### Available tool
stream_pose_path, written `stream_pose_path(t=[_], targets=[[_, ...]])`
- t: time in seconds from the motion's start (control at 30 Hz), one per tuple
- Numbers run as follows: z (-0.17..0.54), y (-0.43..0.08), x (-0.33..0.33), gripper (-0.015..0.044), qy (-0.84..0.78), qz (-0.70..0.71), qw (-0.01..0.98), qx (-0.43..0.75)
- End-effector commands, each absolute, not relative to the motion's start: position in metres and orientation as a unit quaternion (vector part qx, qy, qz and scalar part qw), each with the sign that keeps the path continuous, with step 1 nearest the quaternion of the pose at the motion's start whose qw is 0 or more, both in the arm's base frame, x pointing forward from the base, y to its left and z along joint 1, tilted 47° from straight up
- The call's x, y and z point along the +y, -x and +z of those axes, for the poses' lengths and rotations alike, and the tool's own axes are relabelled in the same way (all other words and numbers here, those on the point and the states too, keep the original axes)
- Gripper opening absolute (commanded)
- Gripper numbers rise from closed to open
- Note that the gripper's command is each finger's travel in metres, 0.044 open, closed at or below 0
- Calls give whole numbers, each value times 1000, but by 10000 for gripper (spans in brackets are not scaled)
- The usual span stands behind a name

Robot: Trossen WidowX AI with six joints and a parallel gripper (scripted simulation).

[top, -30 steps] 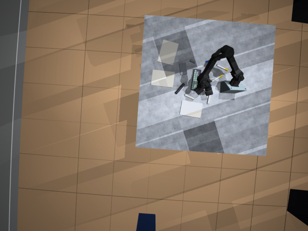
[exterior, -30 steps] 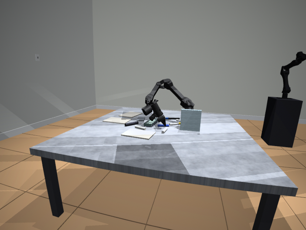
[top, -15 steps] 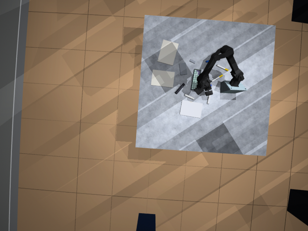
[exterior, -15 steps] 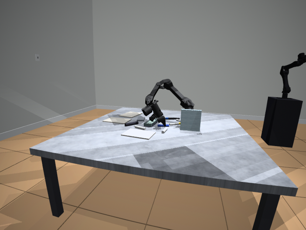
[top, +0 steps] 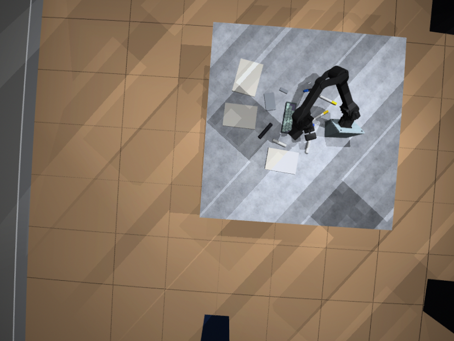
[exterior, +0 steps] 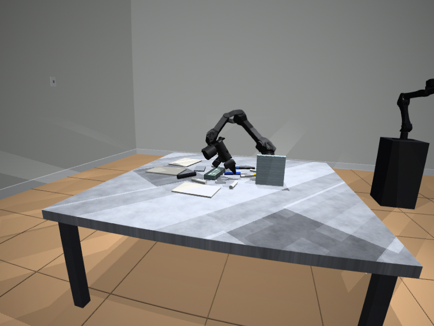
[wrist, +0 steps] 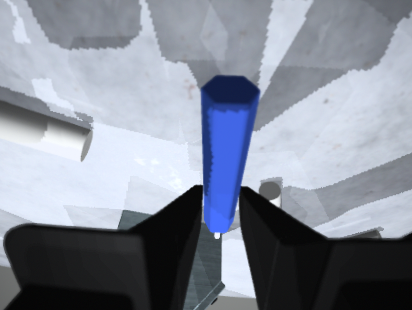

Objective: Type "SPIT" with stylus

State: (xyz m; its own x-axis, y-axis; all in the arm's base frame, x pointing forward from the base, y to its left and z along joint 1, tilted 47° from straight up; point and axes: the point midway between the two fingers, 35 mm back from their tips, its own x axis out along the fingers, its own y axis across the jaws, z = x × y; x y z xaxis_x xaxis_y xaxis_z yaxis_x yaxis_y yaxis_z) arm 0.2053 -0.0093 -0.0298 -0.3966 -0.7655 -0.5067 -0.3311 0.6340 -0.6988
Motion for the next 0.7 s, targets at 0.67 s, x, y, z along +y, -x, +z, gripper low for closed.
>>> stream_pose_path(t=[0.67], targets=[[-12, -208, 2, 0, 271, -147, 515, 800]])
